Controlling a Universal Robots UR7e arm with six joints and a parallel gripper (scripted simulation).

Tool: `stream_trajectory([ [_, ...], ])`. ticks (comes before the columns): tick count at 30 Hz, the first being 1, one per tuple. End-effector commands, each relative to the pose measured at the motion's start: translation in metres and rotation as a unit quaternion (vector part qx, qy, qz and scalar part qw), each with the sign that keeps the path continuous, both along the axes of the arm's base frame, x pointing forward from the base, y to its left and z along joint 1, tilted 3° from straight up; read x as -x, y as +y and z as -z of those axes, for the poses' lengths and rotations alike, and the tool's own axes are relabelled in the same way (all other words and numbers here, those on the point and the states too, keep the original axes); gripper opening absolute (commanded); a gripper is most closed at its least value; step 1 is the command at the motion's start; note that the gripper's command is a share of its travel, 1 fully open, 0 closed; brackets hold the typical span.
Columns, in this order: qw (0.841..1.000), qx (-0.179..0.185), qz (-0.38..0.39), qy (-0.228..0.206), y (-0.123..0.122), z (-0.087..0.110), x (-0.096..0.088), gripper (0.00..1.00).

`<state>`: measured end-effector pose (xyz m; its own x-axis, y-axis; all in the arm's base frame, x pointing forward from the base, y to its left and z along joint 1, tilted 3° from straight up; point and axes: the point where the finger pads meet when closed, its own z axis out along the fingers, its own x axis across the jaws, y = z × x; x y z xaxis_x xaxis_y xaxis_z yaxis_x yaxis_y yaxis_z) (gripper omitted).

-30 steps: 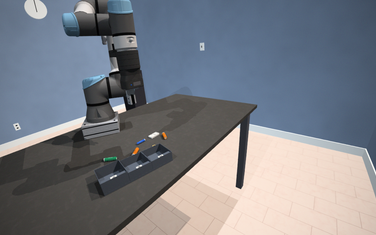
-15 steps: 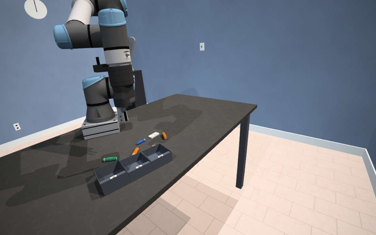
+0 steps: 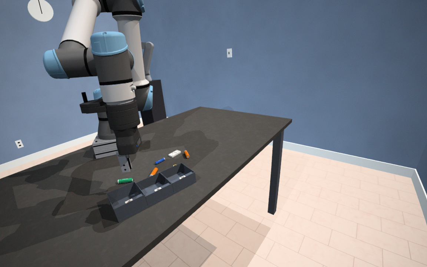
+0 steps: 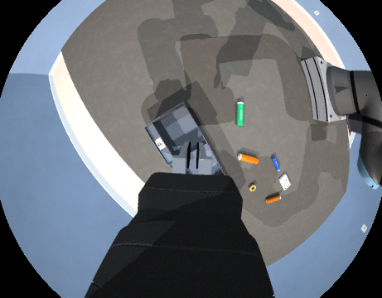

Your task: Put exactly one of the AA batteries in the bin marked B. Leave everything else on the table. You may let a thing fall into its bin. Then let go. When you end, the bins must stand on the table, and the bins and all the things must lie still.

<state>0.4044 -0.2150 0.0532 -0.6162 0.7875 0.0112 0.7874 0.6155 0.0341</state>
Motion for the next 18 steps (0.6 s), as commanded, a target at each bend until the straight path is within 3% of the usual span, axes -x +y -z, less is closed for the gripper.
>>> stream_trajectory([
  [1, 0.997, 0.001, -0.078, -0.005, -0.0299, 0.0206, -0.0136, 0.31],
  [12, 0.97, 0.006, -0.242, -0.009, -0.0375, 0.0258, -0.0164, 0.31],
  [14, 0.97, 0.006, -0.242, -0.009, -0.0375, 0.0258, -0.0164, 0.31],
  [15, 0.959, 0.007, -0.285, -0.01, -0.0375, 0.0258, -0.0164, 0.31],
  [18, 0.947, 0.008, -0.32, -0.011, -0.0375, 0.0258, -0.0164, 0.31],
])
